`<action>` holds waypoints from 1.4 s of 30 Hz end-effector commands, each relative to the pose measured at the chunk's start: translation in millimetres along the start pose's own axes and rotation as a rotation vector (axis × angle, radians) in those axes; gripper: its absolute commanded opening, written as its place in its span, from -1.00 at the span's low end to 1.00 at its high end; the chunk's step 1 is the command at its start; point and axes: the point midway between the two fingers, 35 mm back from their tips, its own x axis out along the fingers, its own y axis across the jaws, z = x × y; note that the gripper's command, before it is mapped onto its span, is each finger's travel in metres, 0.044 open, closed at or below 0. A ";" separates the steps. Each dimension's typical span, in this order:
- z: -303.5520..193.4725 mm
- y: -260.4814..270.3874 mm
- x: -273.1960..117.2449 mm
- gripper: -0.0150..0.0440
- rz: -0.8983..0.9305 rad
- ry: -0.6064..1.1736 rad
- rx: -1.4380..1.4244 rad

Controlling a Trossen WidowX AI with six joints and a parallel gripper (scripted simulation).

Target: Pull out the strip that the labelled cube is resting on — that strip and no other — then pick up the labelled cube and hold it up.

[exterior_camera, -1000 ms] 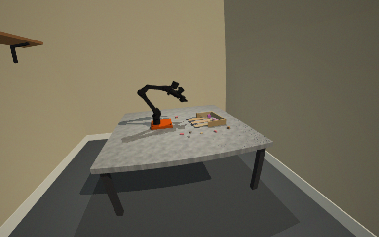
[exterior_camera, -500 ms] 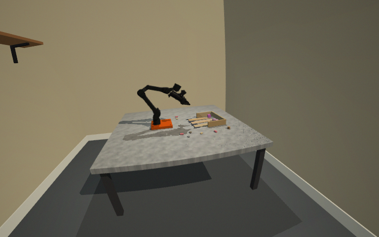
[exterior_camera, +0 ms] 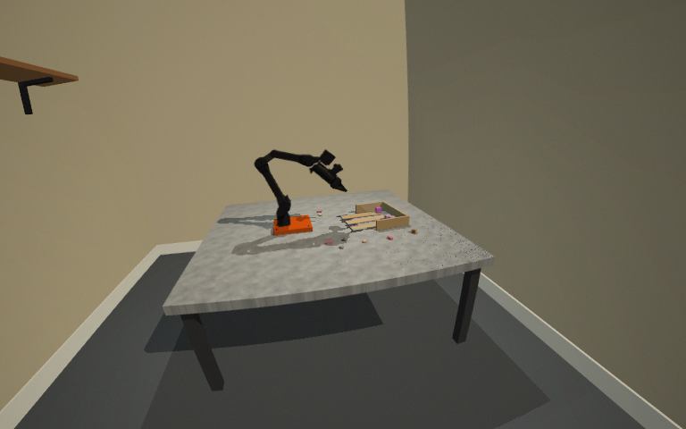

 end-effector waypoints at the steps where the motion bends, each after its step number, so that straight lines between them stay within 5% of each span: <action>1: 3.2 -16.5 19.5 0.15 -0.021 0.140 -0.038; 9: -6.7 -57.9 68.4 -0.49 -0.002 0.488 -0.103; 17: -37.1 -91.5 108.1 -0.49 0.092 0.793 -0.131; 42: -59.9 -91.3 134.3 -0.49 0.095 0.800 -0.132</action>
